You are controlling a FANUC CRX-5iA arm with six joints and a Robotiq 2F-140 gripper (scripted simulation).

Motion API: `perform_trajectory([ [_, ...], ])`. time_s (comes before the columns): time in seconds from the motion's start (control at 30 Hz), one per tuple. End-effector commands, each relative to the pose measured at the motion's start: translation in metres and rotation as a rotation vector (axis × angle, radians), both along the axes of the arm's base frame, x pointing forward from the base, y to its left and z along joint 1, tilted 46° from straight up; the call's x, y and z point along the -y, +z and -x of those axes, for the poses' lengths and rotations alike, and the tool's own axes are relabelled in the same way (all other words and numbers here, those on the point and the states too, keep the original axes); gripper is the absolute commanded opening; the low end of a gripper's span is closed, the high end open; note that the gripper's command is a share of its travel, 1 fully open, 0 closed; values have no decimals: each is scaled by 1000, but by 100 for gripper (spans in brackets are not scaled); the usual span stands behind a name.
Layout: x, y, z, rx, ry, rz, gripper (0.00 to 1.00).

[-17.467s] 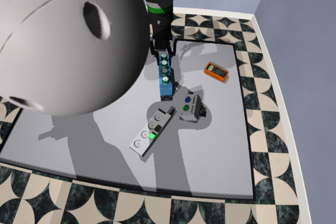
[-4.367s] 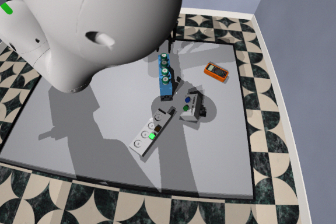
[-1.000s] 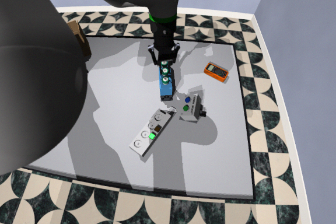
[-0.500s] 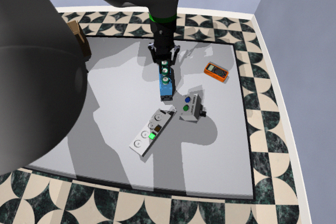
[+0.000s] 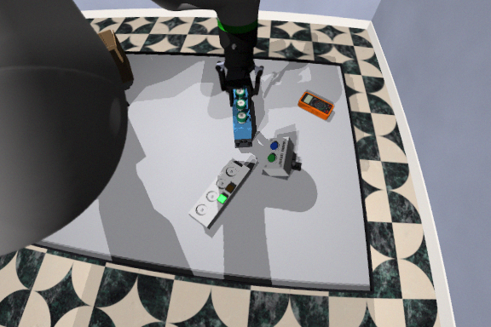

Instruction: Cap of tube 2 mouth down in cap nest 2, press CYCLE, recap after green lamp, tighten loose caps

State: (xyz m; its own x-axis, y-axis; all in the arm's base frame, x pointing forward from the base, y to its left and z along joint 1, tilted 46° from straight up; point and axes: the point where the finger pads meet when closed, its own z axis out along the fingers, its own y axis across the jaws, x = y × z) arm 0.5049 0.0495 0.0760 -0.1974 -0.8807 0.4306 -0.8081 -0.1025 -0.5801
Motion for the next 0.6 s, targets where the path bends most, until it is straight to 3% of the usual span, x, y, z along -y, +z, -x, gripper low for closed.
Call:
perform_trajectory([
  [0.0, -5, 6, 4, 1, 1, 0, 41],
  [0.53, -21, 31, 24, 1, 1, 0, 41],
  [0.57, -15, 36, 24, -37, 59, 46, 41],
])
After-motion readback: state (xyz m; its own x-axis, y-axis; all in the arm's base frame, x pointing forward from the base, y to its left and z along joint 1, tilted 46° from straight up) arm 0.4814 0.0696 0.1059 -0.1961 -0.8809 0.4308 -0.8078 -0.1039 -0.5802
